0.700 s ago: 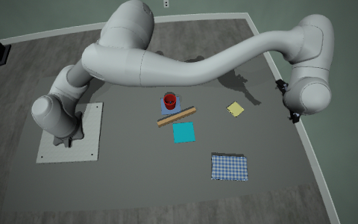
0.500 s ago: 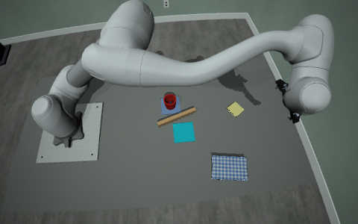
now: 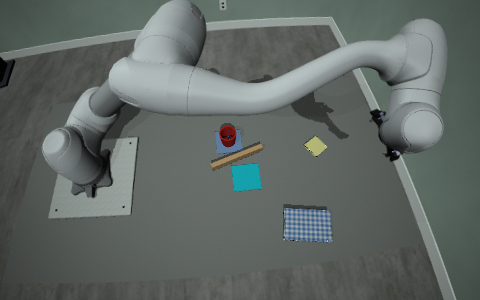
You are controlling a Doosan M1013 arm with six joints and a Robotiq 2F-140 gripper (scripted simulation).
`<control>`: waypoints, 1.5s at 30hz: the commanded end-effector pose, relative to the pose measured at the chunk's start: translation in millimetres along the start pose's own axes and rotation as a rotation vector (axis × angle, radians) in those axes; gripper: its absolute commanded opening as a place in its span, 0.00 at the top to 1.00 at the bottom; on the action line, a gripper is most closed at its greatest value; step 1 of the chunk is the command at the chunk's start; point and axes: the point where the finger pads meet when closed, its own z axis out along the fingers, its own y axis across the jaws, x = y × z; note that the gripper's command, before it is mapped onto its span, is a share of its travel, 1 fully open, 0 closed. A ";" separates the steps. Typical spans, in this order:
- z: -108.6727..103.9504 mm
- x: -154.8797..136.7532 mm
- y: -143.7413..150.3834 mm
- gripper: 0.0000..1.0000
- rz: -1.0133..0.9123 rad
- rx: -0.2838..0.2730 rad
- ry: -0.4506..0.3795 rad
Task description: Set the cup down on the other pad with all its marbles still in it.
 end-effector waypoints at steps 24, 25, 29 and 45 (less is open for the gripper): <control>0.6 -234.5 -166.8 1.00 0.802 -0.273 -0.227; -3.4 -263.5 -180.3 1.00 0.874 -0.313 -0.235; -7.9 -292.7 -192.8 1.00 0.943 -0.354 -0.239; -49.2 -489.3 -250.9 1.00 1.336 -0.622 -0.180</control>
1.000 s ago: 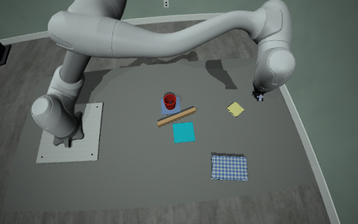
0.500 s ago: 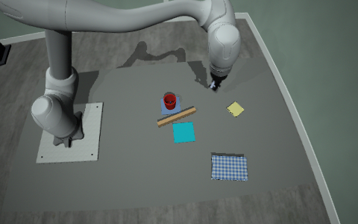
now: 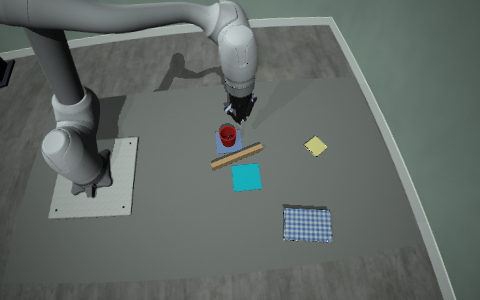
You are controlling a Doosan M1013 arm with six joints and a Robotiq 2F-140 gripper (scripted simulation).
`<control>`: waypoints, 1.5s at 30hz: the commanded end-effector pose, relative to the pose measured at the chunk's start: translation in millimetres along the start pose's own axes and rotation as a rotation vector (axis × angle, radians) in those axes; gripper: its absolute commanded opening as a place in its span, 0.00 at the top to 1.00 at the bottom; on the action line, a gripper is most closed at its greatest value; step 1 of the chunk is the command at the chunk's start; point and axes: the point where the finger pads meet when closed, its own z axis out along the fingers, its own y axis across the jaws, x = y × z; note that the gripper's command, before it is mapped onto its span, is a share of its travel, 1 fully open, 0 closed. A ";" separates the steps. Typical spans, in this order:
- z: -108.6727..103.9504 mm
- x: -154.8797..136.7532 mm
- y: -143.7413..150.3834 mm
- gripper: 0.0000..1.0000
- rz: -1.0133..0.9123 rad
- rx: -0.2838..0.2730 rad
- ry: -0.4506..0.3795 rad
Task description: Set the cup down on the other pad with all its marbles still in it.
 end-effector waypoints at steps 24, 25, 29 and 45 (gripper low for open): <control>9.4 -25.9 52.7 0.41 0.121 -0.039 0.043; 9.4 -25.9 52.7 0.41 0.121 -0.039 0.043; 9.4 -25.9 52.7 0.41 0.121 -0.039 0.043; 9.4 -25.9 52.7 0.41 0.121 -0.039 0.043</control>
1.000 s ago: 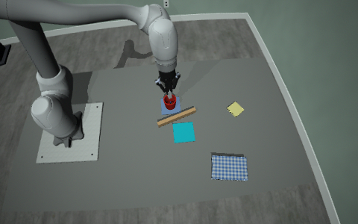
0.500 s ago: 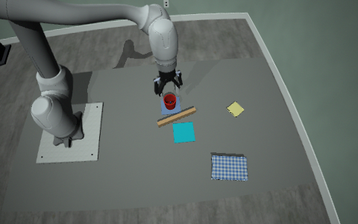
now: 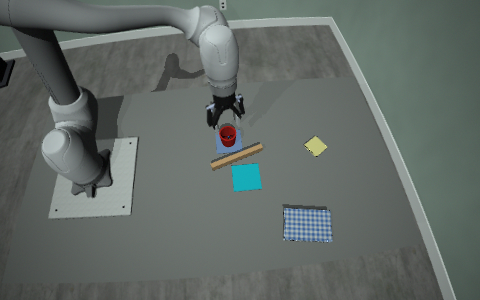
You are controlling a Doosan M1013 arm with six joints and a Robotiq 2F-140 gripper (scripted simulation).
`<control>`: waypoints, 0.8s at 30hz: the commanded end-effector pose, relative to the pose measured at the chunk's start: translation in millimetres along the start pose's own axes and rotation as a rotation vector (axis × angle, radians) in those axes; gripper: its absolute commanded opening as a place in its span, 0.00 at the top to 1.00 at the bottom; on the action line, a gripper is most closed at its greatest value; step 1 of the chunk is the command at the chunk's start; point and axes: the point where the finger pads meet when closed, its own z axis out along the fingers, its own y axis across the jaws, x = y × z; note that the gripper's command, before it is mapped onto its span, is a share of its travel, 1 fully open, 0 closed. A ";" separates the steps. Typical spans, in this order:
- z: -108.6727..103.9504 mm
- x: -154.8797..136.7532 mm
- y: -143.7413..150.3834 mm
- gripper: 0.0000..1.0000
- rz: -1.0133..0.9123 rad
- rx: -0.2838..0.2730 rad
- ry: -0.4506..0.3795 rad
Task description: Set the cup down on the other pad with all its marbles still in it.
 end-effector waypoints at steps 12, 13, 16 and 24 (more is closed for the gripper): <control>0.4 0.0 0.0 0.41 0.000 0.000 0.000; 0.8 0.0 0.0 0.41 0.000 0.000 0.000; 3.2 0.0 0.0 0.41 0.000 0.000 0.000; 17.3 -0.1 0.0 0.41 0.000 0.001 0.000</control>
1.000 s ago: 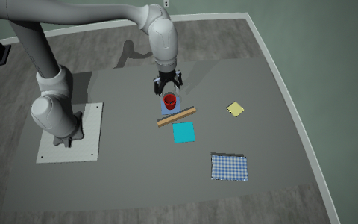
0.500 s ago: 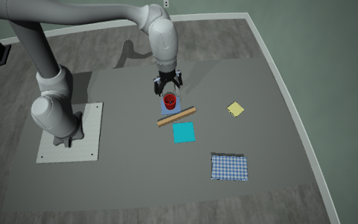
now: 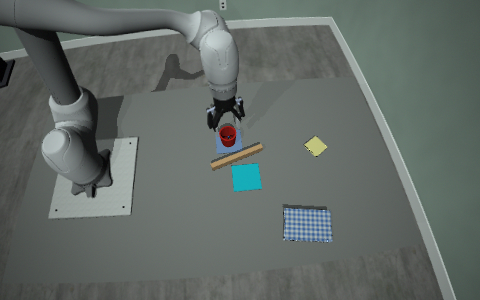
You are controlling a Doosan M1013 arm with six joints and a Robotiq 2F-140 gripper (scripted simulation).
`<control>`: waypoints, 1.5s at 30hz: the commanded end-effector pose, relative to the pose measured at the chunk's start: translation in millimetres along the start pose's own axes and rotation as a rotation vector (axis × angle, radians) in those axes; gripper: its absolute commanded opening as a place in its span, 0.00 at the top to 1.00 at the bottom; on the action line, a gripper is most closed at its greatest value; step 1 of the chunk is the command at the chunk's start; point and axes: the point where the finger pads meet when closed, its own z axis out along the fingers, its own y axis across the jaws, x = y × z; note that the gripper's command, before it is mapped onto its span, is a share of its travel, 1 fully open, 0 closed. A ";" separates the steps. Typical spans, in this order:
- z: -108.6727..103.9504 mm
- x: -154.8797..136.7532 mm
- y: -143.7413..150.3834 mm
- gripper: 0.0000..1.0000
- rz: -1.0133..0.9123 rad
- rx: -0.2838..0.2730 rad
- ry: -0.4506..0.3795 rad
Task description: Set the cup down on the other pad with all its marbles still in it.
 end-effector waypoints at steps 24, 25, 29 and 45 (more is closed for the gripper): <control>70.1 -0.3 -0.2 0.41 0.000 0.000 0.000; 72.2 -0.3 -0.2 0.41 0.000 0.000 0.000; 78.5 -0.4 -0.2 0.41 0.000 0.000 0.000; 82.4 -0.4 -0.2 0.41 0.000 0.000 0.000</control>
